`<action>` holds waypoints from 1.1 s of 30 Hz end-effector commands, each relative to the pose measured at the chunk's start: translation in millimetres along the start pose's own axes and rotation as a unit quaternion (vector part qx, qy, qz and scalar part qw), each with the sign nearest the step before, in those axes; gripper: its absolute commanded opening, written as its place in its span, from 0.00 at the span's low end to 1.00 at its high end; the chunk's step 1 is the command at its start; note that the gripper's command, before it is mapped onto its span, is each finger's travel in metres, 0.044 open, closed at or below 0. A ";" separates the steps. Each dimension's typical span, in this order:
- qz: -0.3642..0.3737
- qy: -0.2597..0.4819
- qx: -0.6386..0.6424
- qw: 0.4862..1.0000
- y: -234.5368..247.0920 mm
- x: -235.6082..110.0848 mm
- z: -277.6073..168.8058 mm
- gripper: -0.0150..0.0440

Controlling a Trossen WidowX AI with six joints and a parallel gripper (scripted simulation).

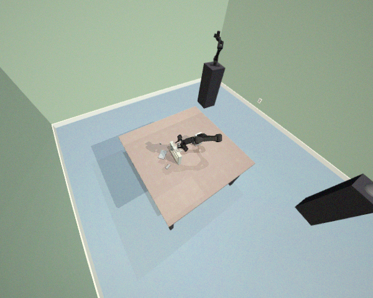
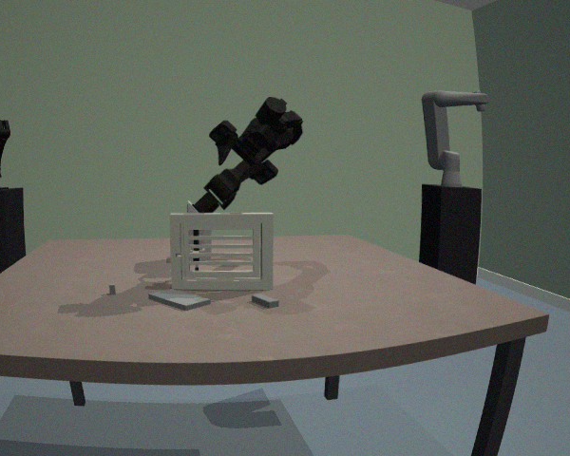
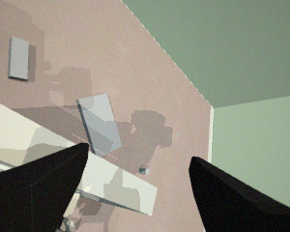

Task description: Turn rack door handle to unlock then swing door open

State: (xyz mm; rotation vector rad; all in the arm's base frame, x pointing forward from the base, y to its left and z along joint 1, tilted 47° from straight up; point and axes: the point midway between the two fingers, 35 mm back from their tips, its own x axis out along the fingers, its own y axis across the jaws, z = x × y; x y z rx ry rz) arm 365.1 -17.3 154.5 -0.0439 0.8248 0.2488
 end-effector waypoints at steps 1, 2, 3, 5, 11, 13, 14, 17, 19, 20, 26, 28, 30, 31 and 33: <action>0.023 0.041 0.009 0.999 -4.8 9.1 -12.7 0.76; 0.029 0.052 0.012 0.998 -5.6 11.5 -16.4 0.76; 0.036 0.063 0.015 0.997 -6.3 13.8 -20.1 0.76; 0.049 0.084 0.022 0.995 -7.6 18.0 -27.5 0.76; 0.091 0.143 0.045 0.984 -10.5 28.3 -49.1 0.76; 0.106 0.161 0.055 0.980 -11.2 31.0 -56.0 0.76; 0.114 0.170 0.059 0.977 -11.4 32.2 -59.3 0.76; 0.137 0.195 0.075 0.968 -12.0 35.3 -69.0 0.76; 0.152 0.211 0.085 0.962 -12.3 37.0 -75.2 0.76; 0.160 0.218 0.091 0.958 -12.4 37.7 -78.2 0.76; 0.208 0.259 0.127 0.935 -12.7 40.7 -94.5 0.76; 0.224 0.271 0.140 0.926 -12.8 41.3 -99.4 0.76; 0.240 0.283 0.154 0.916 -12.8 41.7 -103.9 0.76; 0.248 0.288 0.161 0.911 -12.8 41.8 -106.0 0.76; 0.264 0.298 0.175 0.901 -12.9 42.0 -110.0 0.76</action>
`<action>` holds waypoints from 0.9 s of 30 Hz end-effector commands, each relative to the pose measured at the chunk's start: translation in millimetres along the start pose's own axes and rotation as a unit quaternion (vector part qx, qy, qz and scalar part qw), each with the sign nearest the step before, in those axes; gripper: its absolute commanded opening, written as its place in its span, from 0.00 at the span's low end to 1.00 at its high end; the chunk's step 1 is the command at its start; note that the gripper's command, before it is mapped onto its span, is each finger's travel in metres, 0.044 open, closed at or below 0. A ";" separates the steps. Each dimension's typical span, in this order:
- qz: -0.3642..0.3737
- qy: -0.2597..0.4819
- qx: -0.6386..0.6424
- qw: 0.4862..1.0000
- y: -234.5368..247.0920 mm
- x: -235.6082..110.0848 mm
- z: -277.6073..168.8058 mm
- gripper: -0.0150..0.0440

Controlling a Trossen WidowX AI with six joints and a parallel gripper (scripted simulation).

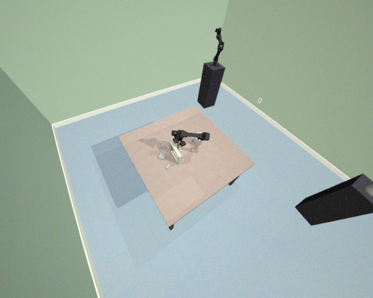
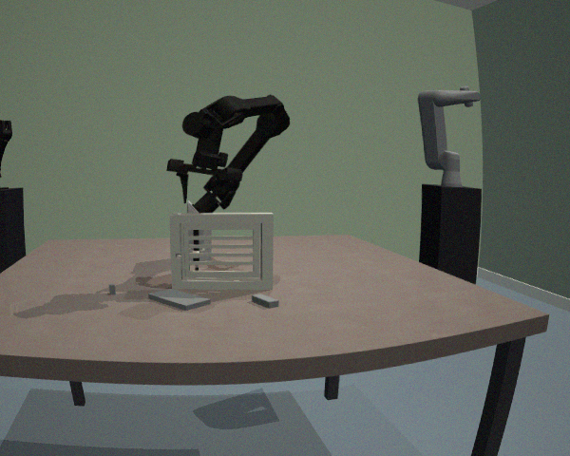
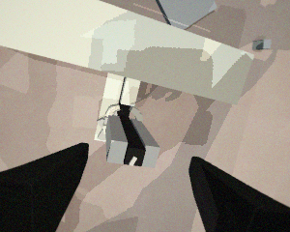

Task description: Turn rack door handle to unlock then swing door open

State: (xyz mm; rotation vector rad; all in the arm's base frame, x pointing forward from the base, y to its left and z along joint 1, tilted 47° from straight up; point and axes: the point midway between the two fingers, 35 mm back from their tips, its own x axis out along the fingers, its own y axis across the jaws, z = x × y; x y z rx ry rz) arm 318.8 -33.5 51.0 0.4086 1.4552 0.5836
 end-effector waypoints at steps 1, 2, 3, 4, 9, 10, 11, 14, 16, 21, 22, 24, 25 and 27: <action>0.038 0.017 0.022 0.999 -4.3 1.4 -4.6 0.76; 0.048 0.022 0.029 0.998 -5.1 2.2 -6.0 0.76; 0.058 0.026 0.035 0.997 -5.9 2.9 -7.3 0.76; 0.068 0.031 0.041 0.996 -6.7 3.6 -8.6 0.76; 0.083 0.038 0.051 0.995 -7.8 4.4 -10.4 0.76; 0.083 0.038 0.051 0.995 -7.8 4.7 -10.3 0.76; 0.083 0.037 0.051 0.995 -7.7 5.5 -10.3 0.76; 0.083 0.037 0.051 0.995 -7.1 10.1 -10.1 0.76; 0.083 0.037 0.051 0.995 -6.7 13.3 -10.0 0.76; 0.082 0.037 0.051 0.995 -5.6 21.4 -10.0 0.76; 0.082 0.037 0.051 0.995 -5.4 23.0 -10.0 0.76; 0.082 0.037 0.051 0.995 -4.9 26.2 -10.0 0.76; 0.082 0.037 0.051 0.995 -4.7 27.8 -10.0 0.76; 0.082 0.037 0.051 0.995 -4.1 31.0 -10.1 0.76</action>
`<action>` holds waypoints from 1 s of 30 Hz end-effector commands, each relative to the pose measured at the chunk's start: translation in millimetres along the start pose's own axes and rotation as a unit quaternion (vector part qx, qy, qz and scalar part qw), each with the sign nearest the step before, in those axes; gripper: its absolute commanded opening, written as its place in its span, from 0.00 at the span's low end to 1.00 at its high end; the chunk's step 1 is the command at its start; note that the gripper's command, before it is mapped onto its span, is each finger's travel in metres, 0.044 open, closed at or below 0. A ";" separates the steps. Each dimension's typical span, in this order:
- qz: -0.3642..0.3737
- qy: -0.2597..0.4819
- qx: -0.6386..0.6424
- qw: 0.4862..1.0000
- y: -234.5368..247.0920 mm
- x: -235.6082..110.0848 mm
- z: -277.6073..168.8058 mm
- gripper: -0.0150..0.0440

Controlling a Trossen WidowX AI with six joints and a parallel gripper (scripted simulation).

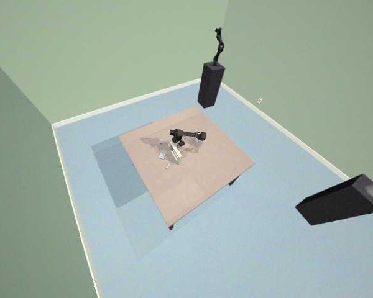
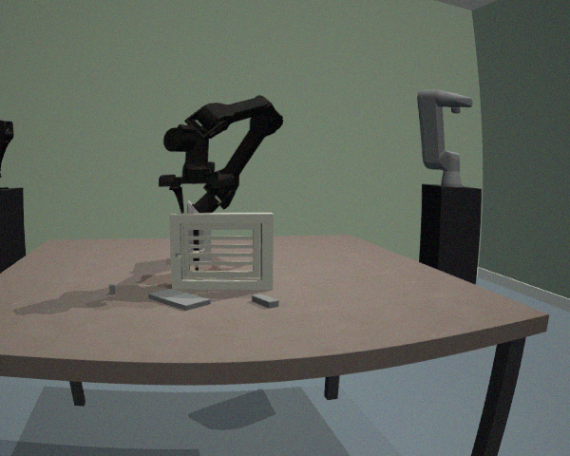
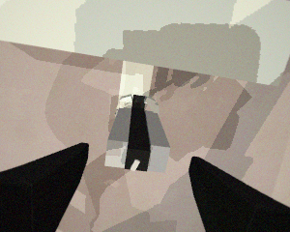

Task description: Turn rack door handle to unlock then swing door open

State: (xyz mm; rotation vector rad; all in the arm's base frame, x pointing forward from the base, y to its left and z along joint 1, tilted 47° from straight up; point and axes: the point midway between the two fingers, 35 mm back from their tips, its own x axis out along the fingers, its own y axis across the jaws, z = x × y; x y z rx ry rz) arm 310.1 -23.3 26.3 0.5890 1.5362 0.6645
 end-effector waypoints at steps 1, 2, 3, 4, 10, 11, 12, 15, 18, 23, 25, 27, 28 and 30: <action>0.002 -0.001 0.003 1.000 0.5 7.0 0.2 0.76; 0.002 -0.001 0.003 1.000 0.5 8.6 0.2 0.76; 0.002 -0.001 0.003 1.000 0.5 10.2 0.3 0.76; 0.002 -0.001 0.003 1.000 0.5 11.8 0.3 0.76; 0.002 -0.001 0.003 1.000 0.7 21.4 0.2 0.76; 0.003 -0.001 0.003 1.000 0.8 23.0 0.2 0.76; 0.003 -0.001 0.003 1.000 0.8 24.6 0.1 0.76; 0.003 -0.001 0.002 1.000 1.0 29.3 -0.1 0.76; 0.003 -0.001 0.002 1.000 1.2 34.1 -0.4 0.76; 0.004 -0.001 0.002 1.000 1.6 41.9 -1.1 0.76; 0.004 -0.001 0.002 1.000 1.8 45.1 -1.4 0.76; 0.004 -0.001 0.002 1.000 2.0 47.8 -1.7 0.76; 0.004 -0.001 0.002 1.000 2.0 48.6 -1.8 0.76; 0.004 -0.001 0.002 1.000 2.0 48.8 -1.9 0.71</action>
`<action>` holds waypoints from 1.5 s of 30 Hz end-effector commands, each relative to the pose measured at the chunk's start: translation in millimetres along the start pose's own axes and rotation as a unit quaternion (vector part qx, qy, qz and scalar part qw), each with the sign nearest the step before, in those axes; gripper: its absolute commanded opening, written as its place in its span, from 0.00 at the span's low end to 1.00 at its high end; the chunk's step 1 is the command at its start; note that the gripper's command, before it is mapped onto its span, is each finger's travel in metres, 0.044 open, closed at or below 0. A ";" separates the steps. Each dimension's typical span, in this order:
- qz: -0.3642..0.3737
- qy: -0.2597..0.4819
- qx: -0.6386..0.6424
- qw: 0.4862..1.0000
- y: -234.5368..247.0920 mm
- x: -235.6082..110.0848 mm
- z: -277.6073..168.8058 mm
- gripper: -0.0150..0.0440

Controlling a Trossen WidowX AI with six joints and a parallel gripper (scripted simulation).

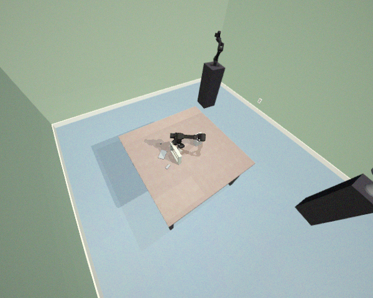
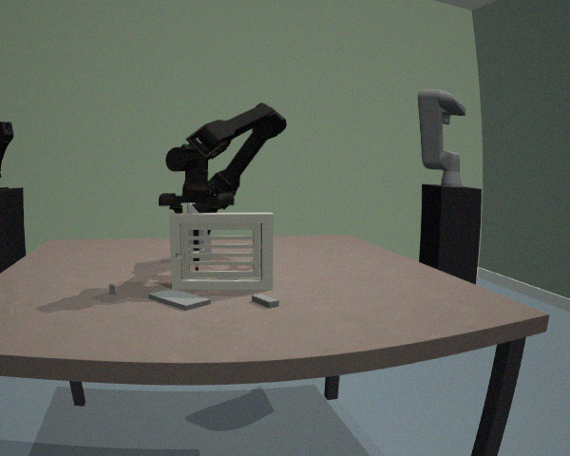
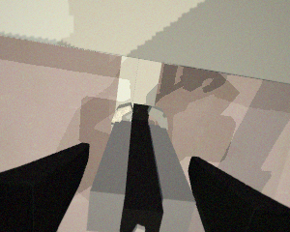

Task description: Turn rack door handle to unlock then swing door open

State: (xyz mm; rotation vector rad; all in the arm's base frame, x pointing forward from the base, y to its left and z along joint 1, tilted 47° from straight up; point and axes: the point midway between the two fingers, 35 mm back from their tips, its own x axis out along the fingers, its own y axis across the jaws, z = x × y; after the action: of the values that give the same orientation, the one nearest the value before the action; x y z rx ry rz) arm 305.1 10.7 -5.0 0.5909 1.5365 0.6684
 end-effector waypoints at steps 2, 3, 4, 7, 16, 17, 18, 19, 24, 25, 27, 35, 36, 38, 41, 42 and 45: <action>0.002 -0.001 0.003 1.000 0.5 2.4 -0.2 0.62; 0.002 -0.001 0.003 1.000 0.5 2.4 -0.2 0.58; 0.002 -0.001 0.003 1.000 0.5 2.4 -0.2 0.54; 0.002 -0.001 0.003 1.000 0.5 2.4 -0.2 0.44; 0.002 -0.001 0.003 1.000 0.5 2.4 -0.2 0.33; 0.002 -0.001 0.003 1.000 0.5 2.4 -0.2 0.32; 0.002 -0.001 0.003 1.000 0.5 2.4 -0.2 0.31; 0.002 -0.001 0.003 1.000 0.5 2.4 -0.2 0.30; 0.002 -0.001 0.019 1.000 0.5 2.4 -0.2 0.30; 0.002 -0.001 0.039 0.999 0.5 2.4 -0.2 0.30; 0.002 -0.001 0.088 0.996 0.5 2.4 -0.2 0.30; 0.003 -0.001 0.282 0.960 0.5 2.3 -0.2 0.30; 0.003 -0.001 0.305 0.952 0.5 2.3 -0.2 0.30; 0.003 -0.001 0.352 0.936 0.5 2.3 -0.2 0.30; 0.003 0.000 0.420 0.908 0.5 2.3 -0.2 0.30; 0.003 0.000 0.442 0.897 0.5 2.3 -0.2 0.30; 0.003 0.000 0.507 0.862 0.5 2.3 -0.2 0.30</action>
State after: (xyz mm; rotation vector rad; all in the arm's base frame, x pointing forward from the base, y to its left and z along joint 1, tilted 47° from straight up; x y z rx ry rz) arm 304.3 12.8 -5.9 1.2693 1.8084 -0.0873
